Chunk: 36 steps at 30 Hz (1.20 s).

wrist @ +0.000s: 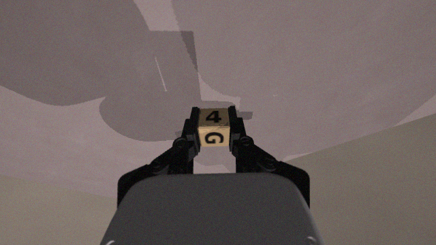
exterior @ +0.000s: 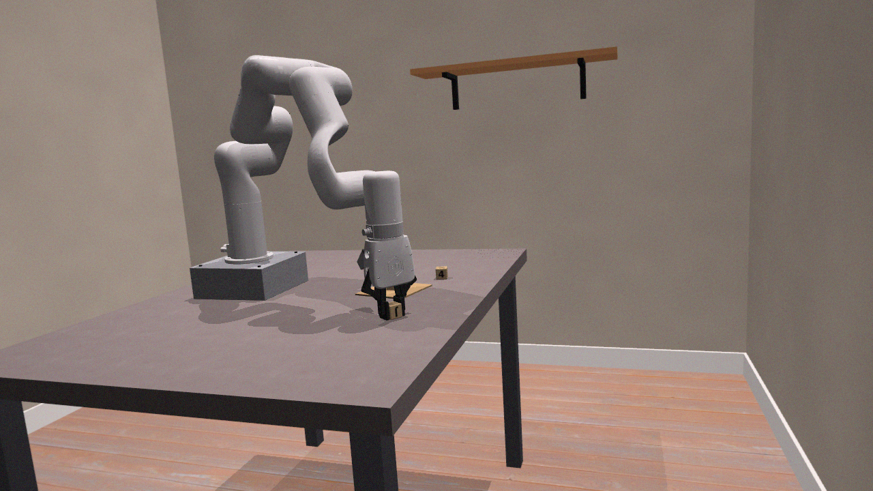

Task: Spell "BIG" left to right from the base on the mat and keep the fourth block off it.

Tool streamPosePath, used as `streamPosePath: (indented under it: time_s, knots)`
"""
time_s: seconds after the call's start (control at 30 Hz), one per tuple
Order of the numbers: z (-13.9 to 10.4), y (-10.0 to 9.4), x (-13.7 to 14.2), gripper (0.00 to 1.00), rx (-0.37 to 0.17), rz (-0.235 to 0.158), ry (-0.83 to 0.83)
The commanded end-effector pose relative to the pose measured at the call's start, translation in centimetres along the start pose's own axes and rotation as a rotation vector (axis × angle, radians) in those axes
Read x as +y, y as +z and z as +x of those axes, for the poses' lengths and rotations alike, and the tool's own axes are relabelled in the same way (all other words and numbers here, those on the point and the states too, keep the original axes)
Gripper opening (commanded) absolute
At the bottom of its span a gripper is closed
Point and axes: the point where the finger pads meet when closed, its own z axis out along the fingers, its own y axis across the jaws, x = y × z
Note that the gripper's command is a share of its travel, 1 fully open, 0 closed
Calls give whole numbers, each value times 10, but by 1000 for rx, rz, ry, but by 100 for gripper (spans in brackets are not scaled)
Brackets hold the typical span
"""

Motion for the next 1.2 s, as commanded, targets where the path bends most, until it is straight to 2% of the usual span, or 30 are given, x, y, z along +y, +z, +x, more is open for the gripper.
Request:
streamPosePath:
  time_s: [0.0,0.37,0.5,0.67,0.73,1.0,1.17]
  knots:
    - [-1,-2,0,27,-4,-1,0]
    - [-1,-2,0,27,-4,-1,0]
    - [-2,-7,0,27,-4,-1,0]
    - [-1,-34,0,27,-4,-1,0]
    - [-1,-34,0,27,-4,-1,0]
    - [-1,-90,1,27,-4,-1,0]
    - [-1,-101,1,27,-4,-1,0]
